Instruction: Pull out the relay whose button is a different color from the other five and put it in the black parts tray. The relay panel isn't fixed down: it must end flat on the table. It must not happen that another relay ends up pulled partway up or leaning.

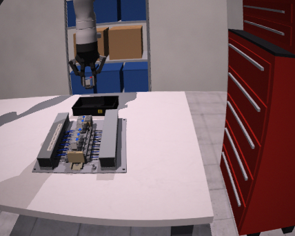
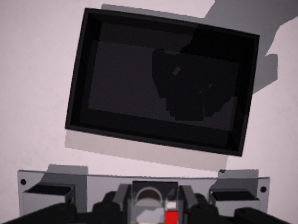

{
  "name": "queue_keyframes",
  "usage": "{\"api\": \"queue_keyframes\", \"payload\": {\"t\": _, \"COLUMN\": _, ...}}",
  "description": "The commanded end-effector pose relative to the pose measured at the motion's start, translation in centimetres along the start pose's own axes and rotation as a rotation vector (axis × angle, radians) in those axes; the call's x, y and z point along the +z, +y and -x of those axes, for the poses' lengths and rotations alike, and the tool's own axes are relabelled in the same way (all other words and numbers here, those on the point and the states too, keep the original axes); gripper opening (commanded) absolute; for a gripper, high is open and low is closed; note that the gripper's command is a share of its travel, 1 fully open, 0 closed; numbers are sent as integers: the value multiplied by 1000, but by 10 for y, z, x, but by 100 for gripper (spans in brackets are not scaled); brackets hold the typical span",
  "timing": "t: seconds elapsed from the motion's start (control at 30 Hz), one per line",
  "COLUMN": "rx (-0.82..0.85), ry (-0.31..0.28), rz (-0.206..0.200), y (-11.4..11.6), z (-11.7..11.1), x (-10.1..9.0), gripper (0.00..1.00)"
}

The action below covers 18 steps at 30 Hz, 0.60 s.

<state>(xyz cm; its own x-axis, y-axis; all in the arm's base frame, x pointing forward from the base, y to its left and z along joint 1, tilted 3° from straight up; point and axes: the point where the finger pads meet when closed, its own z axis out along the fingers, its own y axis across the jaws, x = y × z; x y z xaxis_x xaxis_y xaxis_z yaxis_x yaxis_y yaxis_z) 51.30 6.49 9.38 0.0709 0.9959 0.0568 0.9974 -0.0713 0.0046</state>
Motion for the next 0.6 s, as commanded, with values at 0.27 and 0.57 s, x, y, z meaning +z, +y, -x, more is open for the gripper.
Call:
{"api": "queue_keyframes", "payload": {"t": 0.27, "rx": 1, "ry": 0, "rz": 2, "y": 4, "z": -43, "x": -1, "gripper": 0}}
{"api": "queue_keyframes", "payload": {"t": 0.57, "rx": 1, "ry": 0, "rz": 2, "y": 6, "z": -69, "x": -1, "gripper": 0}}
